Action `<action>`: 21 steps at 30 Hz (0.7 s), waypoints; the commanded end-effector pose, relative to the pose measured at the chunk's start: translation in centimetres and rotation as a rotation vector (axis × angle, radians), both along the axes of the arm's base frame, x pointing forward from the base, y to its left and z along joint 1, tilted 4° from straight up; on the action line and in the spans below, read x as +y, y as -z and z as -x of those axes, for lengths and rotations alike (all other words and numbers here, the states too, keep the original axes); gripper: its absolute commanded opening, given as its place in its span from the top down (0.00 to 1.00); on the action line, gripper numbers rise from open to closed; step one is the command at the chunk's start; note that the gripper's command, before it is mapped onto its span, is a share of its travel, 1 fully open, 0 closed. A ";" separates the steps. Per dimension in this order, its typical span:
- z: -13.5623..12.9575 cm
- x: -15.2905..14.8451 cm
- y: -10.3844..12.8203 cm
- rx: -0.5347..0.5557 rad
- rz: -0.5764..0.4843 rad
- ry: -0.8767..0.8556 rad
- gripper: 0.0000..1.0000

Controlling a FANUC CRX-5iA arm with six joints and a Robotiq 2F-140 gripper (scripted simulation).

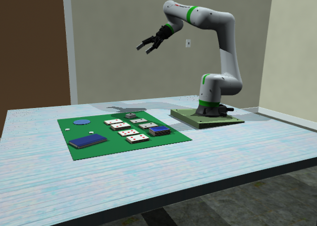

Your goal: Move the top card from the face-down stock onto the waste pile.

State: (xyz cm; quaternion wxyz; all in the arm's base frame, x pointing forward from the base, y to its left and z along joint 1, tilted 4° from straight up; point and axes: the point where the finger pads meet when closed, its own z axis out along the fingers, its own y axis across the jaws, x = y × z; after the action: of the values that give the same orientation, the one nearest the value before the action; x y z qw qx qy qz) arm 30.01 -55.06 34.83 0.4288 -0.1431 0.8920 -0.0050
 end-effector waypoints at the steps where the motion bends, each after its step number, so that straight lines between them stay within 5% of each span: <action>1: 0.0 0.0 0.0 0.000 0.000 0.000 0.00; 21: -0.3 0.2 0.1 0.003 -0.005 -0.001 0.00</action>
State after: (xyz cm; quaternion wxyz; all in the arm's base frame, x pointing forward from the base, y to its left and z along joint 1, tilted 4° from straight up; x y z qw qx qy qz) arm 30.08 -55.01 34.80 0.4286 -0.1429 0.8921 -0.0043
